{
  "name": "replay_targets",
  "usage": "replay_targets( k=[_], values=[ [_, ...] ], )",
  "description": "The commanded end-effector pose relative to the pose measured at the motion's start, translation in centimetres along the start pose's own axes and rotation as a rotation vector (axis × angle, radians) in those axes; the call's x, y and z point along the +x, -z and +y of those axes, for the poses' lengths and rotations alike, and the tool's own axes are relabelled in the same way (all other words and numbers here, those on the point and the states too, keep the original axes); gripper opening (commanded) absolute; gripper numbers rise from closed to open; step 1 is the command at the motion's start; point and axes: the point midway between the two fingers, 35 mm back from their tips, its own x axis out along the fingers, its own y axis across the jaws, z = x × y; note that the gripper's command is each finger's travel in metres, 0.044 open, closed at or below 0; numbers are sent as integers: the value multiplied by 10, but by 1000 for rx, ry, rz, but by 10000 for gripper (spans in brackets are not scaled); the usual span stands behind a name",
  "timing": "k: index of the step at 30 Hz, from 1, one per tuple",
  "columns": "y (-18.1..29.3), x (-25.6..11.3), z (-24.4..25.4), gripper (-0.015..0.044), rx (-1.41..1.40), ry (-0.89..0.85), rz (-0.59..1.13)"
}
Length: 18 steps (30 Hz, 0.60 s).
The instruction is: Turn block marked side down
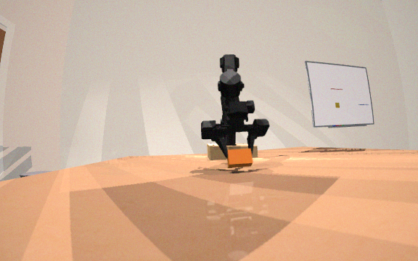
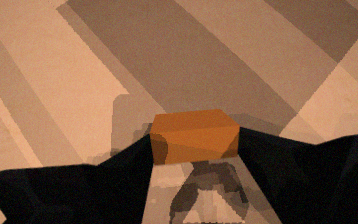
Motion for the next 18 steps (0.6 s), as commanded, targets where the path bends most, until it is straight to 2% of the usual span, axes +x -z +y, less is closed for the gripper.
replay_targets(
  k=[1, 8, 18],
  values=[
    [2, -5, 2, 0, 1, -5, -73],
    [2, -5, 2, 0, 1, -5, -85],
    [1, 21, -2, 0, 4, 0, -213]
  ],
)
